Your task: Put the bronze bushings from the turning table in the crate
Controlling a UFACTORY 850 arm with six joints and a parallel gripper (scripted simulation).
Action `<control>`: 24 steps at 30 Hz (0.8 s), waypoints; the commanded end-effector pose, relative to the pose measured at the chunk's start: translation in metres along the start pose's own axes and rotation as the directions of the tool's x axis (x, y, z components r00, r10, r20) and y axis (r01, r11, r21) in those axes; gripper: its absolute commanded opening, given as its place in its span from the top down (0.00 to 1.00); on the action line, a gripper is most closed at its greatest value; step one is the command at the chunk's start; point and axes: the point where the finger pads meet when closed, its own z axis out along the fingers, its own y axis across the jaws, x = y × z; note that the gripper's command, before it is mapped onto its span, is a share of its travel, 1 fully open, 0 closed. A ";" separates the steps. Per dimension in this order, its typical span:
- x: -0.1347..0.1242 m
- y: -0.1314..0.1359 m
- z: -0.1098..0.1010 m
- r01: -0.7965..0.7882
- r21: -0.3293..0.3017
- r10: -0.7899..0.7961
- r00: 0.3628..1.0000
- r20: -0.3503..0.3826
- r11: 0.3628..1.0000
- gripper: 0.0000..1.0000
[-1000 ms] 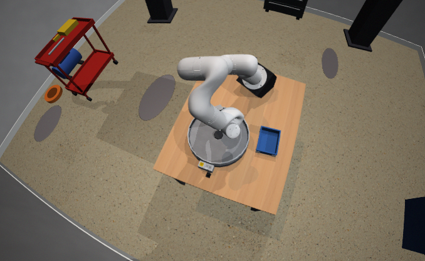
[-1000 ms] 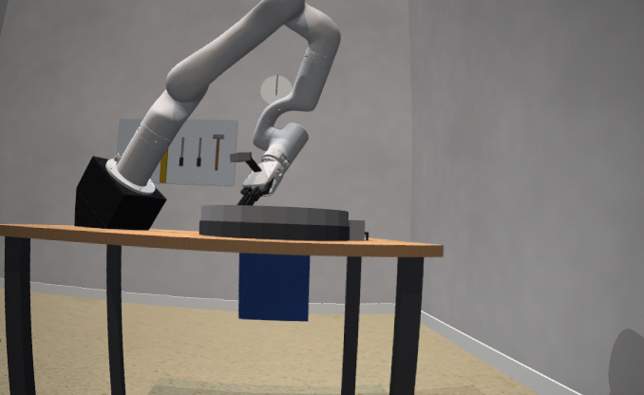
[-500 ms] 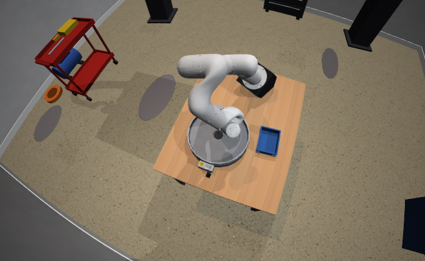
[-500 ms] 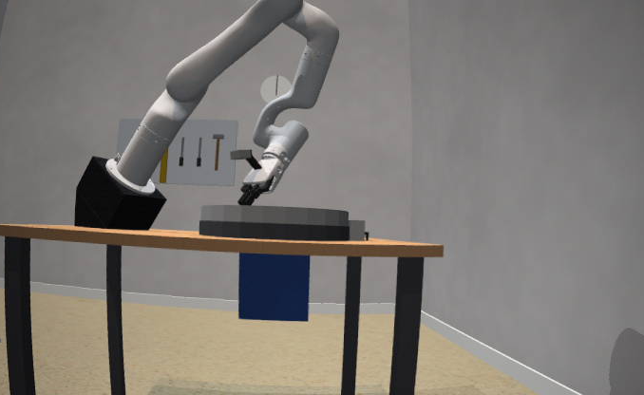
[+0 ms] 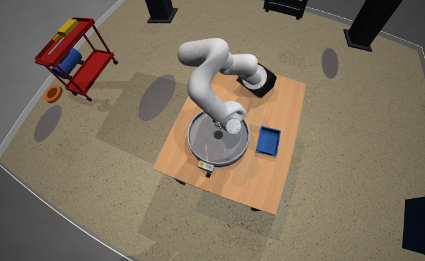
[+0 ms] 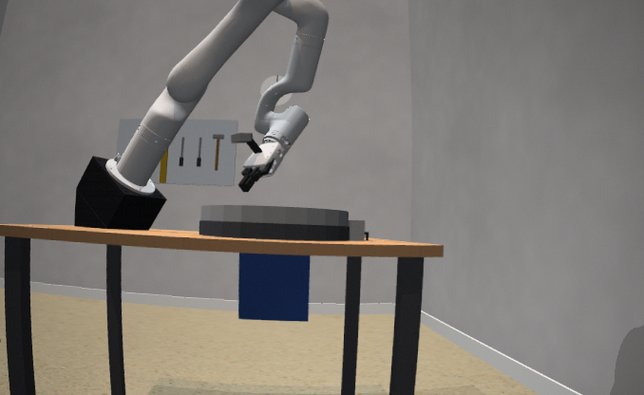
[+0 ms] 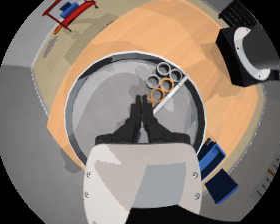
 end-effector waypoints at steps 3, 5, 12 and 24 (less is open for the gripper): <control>0.002 -0.001 -0.003 -0.001 0.001 0.001 1.000 0.000 1.000 1.00; 0.002 -0.001 -0.003 -0.001 0.001 0.001 1.000 0.000 1.000 1.00; 0.002 -0.001 -0.003 -0.001 0.001 0.001 1.000 0.000 1.000 0.87; 0.002 -0.001 -0.003 -0.001 0.001 0.001 1.000 0.000 1.000 0.87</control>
